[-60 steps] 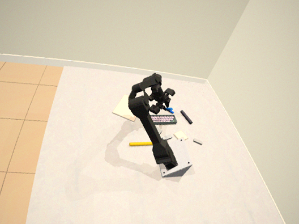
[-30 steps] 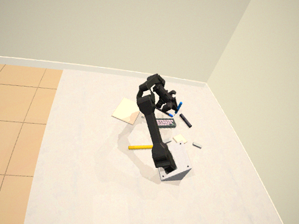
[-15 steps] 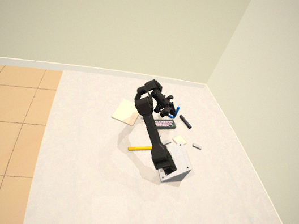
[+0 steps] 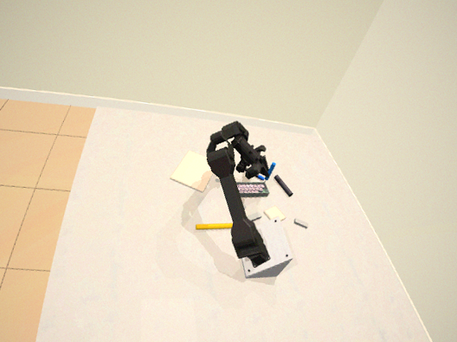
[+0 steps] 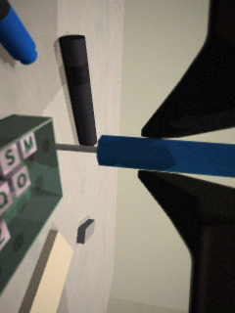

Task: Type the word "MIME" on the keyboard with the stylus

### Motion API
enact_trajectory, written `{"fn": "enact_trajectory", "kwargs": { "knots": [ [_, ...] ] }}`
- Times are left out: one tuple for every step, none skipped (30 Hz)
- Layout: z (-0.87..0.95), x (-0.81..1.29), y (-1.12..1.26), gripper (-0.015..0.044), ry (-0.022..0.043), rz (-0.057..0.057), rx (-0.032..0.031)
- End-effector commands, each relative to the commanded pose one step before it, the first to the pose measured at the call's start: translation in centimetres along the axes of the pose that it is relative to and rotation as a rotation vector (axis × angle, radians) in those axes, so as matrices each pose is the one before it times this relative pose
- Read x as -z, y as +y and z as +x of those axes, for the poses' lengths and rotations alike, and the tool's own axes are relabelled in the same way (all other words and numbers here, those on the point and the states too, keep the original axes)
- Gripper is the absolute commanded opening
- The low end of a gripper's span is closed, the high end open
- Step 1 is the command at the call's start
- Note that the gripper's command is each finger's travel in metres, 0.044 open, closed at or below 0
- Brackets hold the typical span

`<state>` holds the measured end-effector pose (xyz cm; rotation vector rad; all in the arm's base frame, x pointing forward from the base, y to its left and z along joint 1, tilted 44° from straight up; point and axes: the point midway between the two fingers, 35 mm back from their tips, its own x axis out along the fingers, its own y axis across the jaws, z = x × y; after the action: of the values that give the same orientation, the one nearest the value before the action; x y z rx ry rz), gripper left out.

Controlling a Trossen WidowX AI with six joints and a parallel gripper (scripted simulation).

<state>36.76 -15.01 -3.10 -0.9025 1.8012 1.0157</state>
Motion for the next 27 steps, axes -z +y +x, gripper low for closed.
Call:
{"fn": "enact_trajectory", "kwargs": {
  "knots": [
    [-0.047, -0.052, -0.111, 0.0081, -0.00433, 0.0042, 0.00134],
    [0.000, 0.000, 0.000, 0.0081, 0.00000, 0.0000, 0.00000],
    [0.000, 0.000, 0.000, 0.0081, 0.00000, 0.0000, 0.00000],
    [0.000, 0.000, 0.000, 0.0081, 0.00000, 0.0000, 0.00000],
    [0.000, 0.000, 0.000, 0.0081, 0.00000, 0.0000, 0.00000],
    [0.000, 0.000, 0.000, 0.0081, 0.00000, 0.0000, 0.00000],
    [0.000, 0.000, 0.000, 0.0081, 0.00000, 0.0000, 0.00000],
    [0.000, 0.000, 0.000, 0.0081, 0.00000, 0.0000, 0.00000],
    [0.000, 0.000, 0.000, 0.0081, 0.00000, 0.0000, 0.00000],
    [0.000, 0.000, 0.000, 0.0081, 0.00000, 0.0000, 0.00000],
    [0.000, 0.000, 0.000, 0.0081, 0.00000, 0.0000, 0.00000],
    [0.000, 0.000, 0.000, 0.0081, 0.00000, 0.0000, 0.00000],
    [0.000, 0.000, 0.000, 0.0081, 0.00000, 0.0000, 0.00000],
    [-0.053, -0.031, 0.046, 0.0081, -0.00002, 0.0000, -0.00002],
    [-0.053, -0.031, 0.046, 0.0081, -0.00002, 0.0000, -0.00002],
    [0.000, 0.000, 0.000, 0.0081, 0.00000, 0.0000, 0.00000],
    [0.000, 0.000, 0.000, 0.0081, 0.00000, 0.0000, 0.00000],
    [0.000, 0.000, 0.000, 0.0081, 0.00000, 0.0000, 0.00000],
    [0.000, 0.000, 0.000, 0.0081, 0.00000, 0.0000, 0.00000],
    [0.000, 0.000, 0.000, 0.0081, 0.00000, 0.0000, 0.00000],
    [0.000, 0.000, 0.000, 0.0081, 0.00000, 0.0000, 0.00000],
    [0.000, 0.000, 0.000, 0.0081, 0.00000, 0.0000, 0.00000],
    [0.000, 0.000, 0.000, 0.0081, 0.00000, 0.0000, 0.00000],
    [0.000, 0.000, 0.000, 0.0081, 0.00000, 0.0000, 0.00000],
    [0.000, 0.000, 0.000, 0.0081, 0.00000, 0.0000, 0.00000],
    [-0.016, -0.010, 0.036, 0.0081, -0.00001, 0.0000, -0.00002],
    [-0.016, -0.010, 0.036, 0.0081, -0.00001, 0.0000, -0.00002]
  ]
}}
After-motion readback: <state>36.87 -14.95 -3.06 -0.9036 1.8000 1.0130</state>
